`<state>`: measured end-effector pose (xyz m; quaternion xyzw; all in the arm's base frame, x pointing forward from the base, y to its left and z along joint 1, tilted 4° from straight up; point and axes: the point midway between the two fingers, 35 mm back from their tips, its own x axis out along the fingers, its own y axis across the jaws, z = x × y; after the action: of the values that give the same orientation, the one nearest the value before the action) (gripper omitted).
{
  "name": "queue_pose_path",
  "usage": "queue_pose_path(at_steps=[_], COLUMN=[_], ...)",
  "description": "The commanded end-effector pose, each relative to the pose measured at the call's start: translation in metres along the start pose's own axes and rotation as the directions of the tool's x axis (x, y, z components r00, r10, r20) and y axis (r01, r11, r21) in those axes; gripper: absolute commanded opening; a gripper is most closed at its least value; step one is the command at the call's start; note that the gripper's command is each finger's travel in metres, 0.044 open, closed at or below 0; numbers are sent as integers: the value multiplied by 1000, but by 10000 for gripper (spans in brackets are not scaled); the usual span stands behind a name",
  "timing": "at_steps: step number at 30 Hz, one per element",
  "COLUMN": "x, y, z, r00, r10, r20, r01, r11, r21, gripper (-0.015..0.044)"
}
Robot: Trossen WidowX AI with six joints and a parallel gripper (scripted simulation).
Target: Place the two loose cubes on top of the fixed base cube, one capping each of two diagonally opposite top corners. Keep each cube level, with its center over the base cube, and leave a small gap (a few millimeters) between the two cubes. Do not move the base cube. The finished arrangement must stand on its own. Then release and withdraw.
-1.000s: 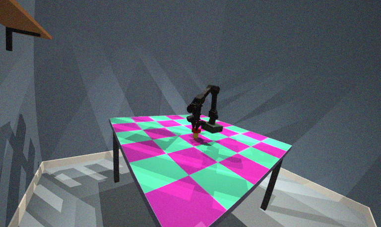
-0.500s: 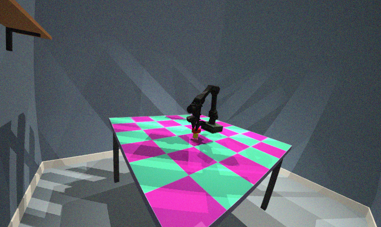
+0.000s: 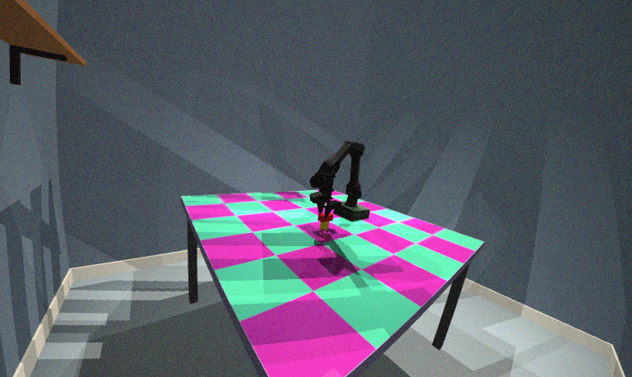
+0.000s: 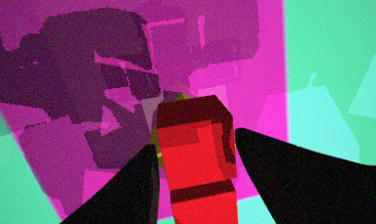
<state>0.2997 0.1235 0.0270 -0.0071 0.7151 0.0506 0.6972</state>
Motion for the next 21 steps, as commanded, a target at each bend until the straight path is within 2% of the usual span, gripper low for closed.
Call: queue_pose_path(at_steps=[1,21], x=[-8,-24], y=[0,0], z=[1,1], r00=[1000,1000], r10=[1,1], r20=[4,4], r01=[-1,-1], r11=[1000,1000], r21=[0,0], gripper=[205,205])
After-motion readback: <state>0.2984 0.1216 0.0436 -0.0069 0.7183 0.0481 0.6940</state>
